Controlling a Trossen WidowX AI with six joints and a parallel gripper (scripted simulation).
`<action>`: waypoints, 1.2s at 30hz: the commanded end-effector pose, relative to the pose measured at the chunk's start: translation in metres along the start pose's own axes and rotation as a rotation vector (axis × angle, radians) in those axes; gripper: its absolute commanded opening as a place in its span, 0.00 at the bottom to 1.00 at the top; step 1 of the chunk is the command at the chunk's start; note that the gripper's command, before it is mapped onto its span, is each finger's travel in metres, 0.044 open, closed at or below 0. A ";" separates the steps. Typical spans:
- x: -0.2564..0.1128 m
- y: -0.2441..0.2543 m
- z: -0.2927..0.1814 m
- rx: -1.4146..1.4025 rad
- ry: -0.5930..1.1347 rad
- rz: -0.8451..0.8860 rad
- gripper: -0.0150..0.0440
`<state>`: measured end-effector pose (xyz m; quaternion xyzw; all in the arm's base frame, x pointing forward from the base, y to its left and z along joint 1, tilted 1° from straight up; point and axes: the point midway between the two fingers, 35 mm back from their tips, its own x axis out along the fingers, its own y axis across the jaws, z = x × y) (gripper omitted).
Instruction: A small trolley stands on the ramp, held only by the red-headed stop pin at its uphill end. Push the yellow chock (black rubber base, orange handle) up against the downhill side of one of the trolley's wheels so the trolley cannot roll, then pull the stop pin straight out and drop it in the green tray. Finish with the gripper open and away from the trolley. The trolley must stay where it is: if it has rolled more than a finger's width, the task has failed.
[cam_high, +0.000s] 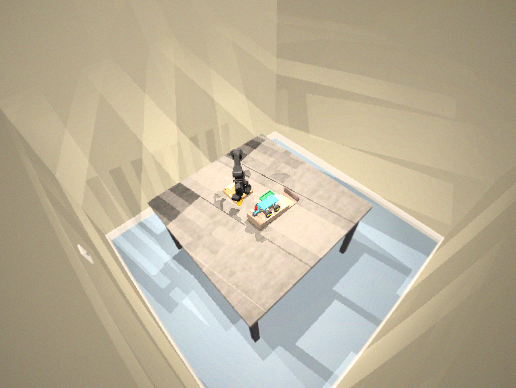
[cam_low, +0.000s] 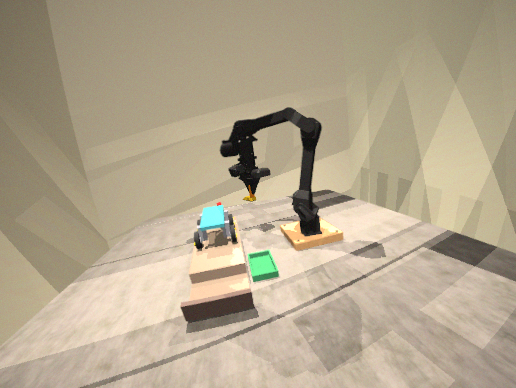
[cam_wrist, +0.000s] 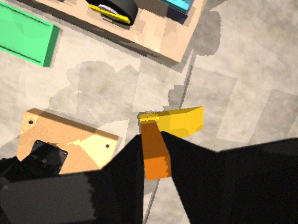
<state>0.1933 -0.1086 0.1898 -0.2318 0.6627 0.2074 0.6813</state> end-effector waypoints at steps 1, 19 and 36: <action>0.000 0.000 0.000 0.111 0.000 0.004 0.25; 0.000 0.002 0.002 0.469 0.001 0.005 0.25; 0.004 0.042 0.042 0.501 -0.002 0.010 0.25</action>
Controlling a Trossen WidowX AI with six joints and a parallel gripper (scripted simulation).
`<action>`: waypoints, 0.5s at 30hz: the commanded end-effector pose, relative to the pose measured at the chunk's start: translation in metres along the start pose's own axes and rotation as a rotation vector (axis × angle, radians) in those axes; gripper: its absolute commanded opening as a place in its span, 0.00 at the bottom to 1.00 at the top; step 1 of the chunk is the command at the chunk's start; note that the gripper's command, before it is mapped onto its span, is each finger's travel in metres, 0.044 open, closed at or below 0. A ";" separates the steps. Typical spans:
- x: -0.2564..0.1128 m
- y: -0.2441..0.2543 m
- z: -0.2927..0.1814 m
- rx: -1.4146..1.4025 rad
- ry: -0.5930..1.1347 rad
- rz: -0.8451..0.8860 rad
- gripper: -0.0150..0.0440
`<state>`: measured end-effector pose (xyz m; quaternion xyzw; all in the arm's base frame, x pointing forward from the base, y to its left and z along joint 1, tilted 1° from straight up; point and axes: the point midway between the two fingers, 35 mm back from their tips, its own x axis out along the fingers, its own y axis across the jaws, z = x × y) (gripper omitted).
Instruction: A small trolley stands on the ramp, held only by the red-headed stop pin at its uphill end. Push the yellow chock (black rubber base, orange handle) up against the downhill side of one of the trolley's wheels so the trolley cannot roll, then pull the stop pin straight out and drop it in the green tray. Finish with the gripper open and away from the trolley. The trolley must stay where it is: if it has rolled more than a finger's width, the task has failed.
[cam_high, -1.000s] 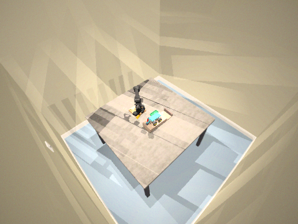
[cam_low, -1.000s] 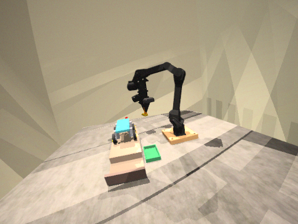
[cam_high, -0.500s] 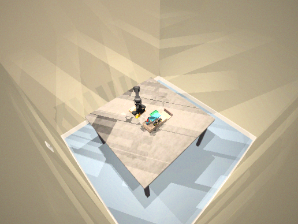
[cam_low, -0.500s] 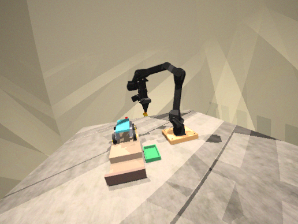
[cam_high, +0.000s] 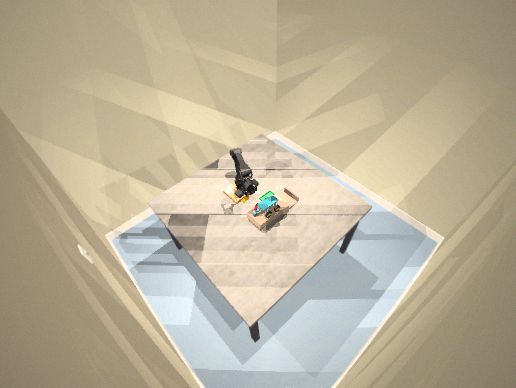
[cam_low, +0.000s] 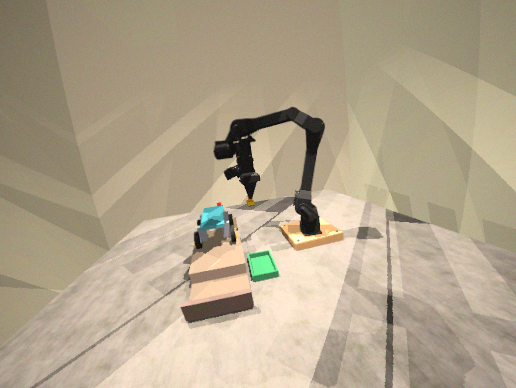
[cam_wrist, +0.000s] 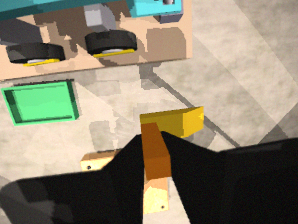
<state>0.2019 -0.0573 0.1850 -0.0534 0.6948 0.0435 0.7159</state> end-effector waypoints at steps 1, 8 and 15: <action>0.001 0.010 0.002 0.006 -0.003 -0.003 0.25; 0.002 0.033 0.009 0.007 -0.004 -0.001 0.25; 0.004 0.056 0.014 0.007 -0.004 0.002 0.25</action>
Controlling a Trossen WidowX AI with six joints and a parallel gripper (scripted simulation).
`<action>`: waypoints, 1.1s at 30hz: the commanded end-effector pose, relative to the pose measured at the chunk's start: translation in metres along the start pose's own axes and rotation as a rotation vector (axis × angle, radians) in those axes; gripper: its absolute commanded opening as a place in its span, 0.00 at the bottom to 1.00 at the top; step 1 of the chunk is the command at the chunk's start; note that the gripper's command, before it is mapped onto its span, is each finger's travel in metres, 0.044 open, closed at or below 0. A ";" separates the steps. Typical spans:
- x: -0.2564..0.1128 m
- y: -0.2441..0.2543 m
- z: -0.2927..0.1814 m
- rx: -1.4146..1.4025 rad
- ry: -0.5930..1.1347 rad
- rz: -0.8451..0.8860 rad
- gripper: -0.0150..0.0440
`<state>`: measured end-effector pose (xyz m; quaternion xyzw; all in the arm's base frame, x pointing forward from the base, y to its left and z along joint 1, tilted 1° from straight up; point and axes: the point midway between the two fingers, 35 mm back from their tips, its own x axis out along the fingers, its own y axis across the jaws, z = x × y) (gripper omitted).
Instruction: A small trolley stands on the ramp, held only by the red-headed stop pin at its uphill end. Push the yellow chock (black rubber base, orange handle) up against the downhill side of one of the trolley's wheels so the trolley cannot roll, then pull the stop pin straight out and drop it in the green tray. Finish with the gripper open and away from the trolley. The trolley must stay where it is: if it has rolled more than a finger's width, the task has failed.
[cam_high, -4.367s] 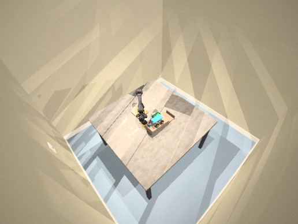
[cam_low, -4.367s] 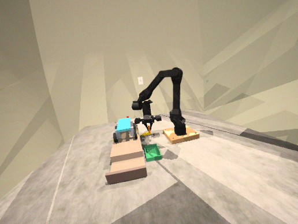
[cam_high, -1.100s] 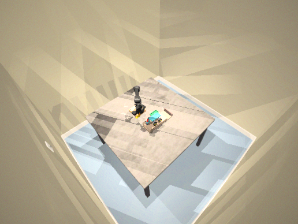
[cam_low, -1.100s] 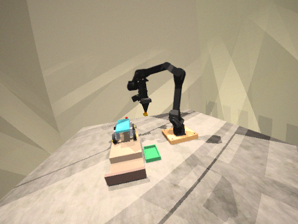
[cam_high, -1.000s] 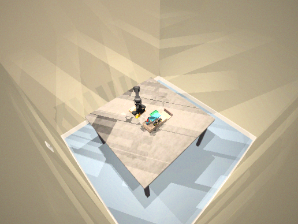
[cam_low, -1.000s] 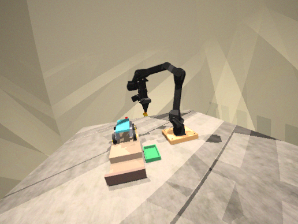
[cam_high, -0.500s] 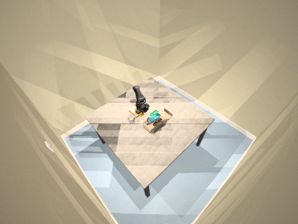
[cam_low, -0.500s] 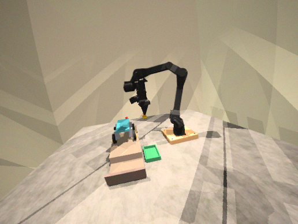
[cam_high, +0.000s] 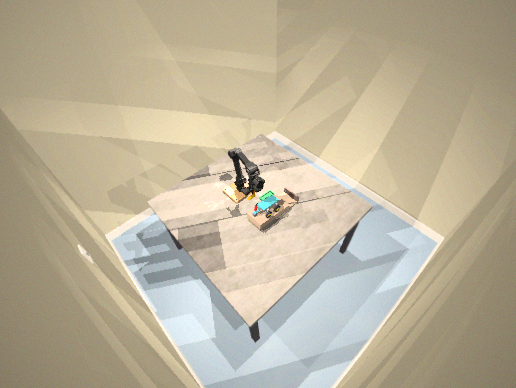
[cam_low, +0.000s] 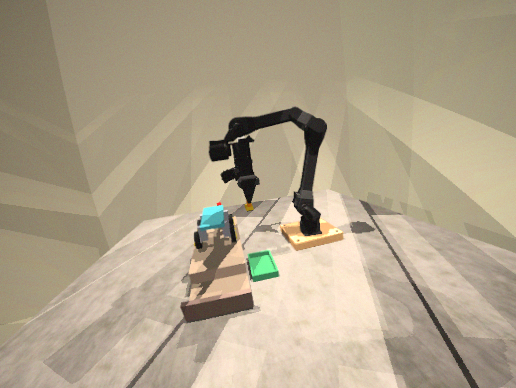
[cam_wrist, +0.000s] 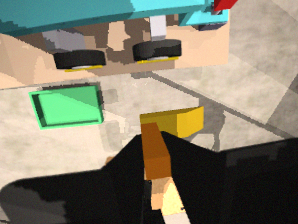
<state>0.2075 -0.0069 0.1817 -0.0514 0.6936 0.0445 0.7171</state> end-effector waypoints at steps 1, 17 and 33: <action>0.001 0.010 0.003 0.005 -0.001 -0.002 0.25; 0.004 0.064 0.015 0.006 -0.002 0.003 0.25; 0.008 0.128 0.029 0.006 -0.003 0.010 0.25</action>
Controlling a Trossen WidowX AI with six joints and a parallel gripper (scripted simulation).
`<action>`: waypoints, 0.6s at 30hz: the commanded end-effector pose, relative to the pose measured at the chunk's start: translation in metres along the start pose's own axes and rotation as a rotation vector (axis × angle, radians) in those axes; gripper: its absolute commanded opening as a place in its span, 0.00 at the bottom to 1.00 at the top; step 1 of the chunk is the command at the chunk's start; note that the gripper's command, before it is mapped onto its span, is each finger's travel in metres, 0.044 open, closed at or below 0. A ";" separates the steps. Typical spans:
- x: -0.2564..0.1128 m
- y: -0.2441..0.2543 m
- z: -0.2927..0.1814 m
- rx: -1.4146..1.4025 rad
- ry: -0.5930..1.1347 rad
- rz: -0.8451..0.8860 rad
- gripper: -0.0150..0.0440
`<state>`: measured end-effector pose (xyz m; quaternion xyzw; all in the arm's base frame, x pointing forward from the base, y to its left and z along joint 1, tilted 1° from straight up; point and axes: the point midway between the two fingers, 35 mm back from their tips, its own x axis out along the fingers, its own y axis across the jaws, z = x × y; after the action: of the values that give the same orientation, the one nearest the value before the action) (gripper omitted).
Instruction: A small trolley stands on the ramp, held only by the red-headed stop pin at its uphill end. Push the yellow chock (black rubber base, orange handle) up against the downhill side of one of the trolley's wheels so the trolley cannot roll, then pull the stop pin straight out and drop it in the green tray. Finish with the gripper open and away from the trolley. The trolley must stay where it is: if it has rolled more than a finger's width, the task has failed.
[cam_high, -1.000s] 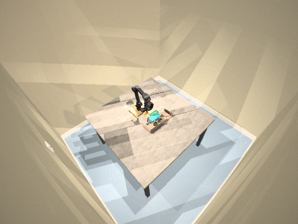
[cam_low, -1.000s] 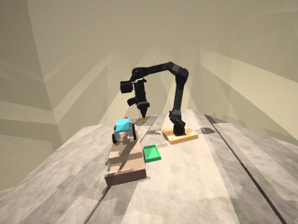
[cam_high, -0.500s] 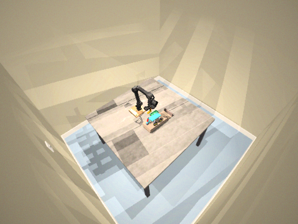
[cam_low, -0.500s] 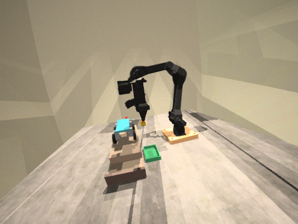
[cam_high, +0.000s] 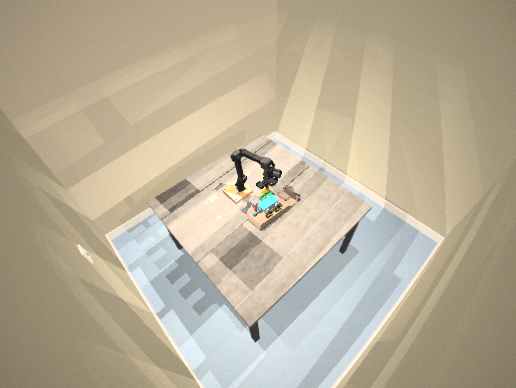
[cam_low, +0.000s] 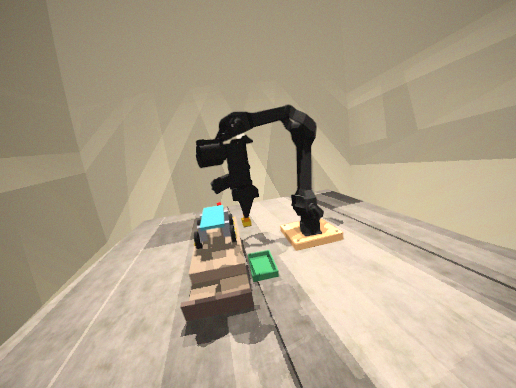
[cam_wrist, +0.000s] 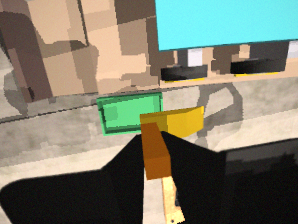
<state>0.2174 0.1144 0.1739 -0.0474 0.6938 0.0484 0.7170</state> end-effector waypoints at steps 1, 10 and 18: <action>0.001 0.014 0.004 0.005 -0.002 -0.001 0.25; 0.005 0.054 0.015 0.005 -0.003 0.003 0.25; 0.005 0.061 0.015 0.006 -0.003 -0.104 0.25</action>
<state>0.2244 0.1758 0.1698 -0.0735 0.6902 0.0213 0.7196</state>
